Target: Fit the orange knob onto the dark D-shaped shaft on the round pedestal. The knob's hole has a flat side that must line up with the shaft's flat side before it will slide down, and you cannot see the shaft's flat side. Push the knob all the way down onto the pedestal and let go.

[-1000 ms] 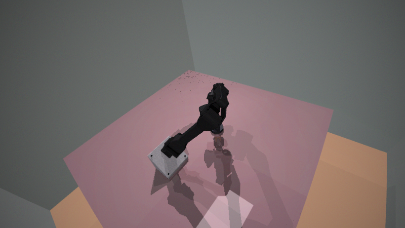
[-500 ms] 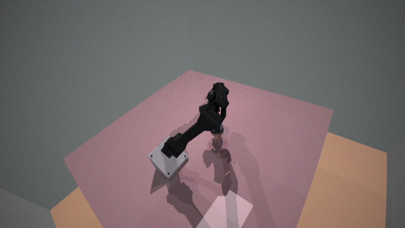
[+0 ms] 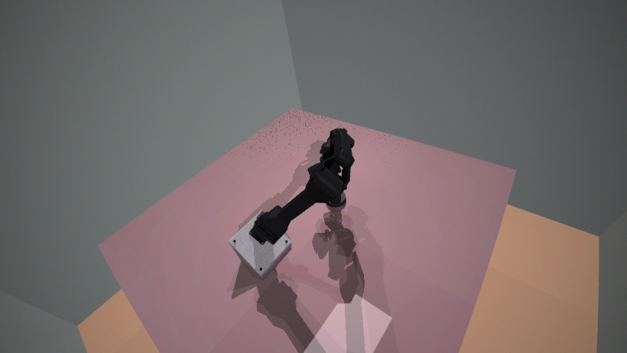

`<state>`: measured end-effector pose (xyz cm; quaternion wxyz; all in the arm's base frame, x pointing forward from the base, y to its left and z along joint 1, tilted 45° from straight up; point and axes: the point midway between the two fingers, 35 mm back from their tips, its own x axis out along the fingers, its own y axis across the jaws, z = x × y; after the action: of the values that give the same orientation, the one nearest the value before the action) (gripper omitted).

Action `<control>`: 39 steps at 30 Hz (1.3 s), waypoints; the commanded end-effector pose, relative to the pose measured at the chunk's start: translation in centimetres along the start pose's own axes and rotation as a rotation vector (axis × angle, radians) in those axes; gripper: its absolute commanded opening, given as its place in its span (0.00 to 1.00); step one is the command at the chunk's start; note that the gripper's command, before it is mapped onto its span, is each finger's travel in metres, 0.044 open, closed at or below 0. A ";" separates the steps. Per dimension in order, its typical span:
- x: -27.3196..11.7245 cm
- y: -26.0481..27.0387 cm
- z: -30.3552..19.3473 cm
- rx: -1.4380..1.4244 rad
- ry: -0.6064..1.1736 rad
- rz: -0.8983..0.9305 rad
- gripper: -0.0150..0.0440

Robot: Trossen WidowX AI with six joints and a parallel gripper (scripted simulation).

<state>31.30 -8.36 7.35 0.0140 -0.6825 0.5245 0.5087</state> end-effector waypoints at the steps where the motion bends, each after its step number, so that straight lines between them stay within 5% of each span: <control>1: 0.0 0.0 0.0 -0.006 0.003 0.000 0.25; 39: 0.1 0.0 0.0 -0.215 0.003 0.000 0.25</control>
<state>31.28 -8.34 7.32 -0.0586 -0.6802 0.4677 0.5613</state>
